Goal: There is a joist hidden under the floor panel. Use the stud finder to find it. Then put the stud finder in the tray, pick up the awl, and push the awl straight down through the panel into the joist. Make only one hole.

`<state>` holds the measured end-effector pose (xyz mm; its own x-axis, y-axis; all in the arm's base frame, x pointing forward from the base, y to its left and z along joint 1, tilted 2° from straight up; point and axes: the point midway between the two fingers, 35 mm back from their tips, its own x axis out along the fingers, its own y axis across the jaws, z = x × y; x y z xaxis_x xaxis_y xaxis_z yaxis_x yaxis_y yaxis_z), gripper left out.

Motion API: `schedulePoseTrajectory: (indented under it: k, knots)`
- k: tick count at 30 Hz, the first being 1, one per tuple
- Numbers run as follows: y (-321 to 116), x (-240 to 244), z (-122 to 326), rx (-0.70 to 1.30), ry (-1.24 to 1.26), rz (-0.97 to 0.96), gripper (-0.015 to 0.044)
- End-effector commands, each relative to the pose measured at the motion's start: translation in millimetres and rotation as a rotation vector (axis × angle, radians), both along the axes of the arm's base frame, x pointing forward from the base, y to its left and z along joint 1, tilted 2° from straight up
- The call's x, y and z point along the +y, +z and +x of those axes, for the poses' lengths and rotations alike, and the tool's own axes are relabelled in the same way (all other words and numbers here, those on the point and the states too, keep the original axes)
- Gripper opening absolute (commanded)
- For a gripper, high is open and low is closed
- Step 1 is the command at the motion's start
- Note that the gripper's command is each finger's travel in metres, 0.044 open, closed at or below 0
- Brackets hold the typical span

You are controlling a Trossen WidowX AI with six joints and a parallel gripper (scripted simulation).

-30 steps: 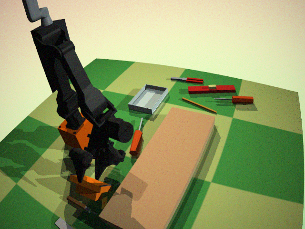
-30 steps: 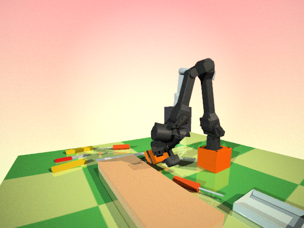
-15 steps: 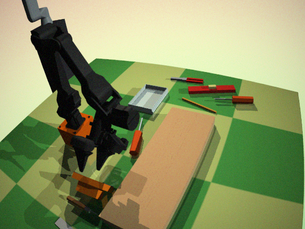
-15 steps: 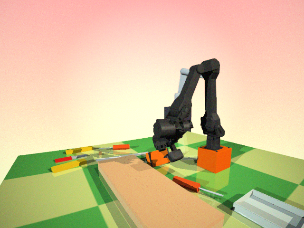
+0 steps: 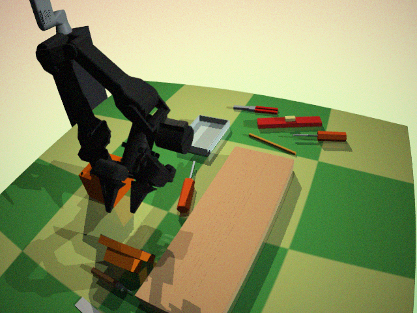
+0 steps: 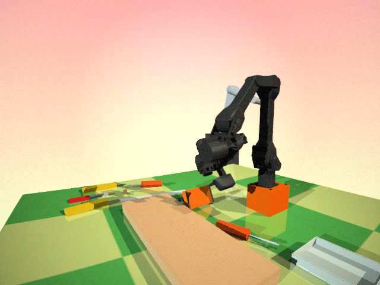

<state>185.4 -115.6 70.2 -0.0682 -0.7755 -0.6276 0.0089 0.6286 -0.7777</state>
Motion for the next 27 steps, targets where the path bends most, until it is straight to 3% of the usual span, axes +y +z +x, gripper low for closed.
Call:
schedulePoseTrajectory:
  k: [1,16,27]
  knots:
    - [-2,-1,-2,0.014,0.001,0.000,0.0440]
    - [-3,-1,-2,0.026,0.005,0.007,0.0440]
    - [-29,-33,-4,0.561,0.418,0.515,0.0440]
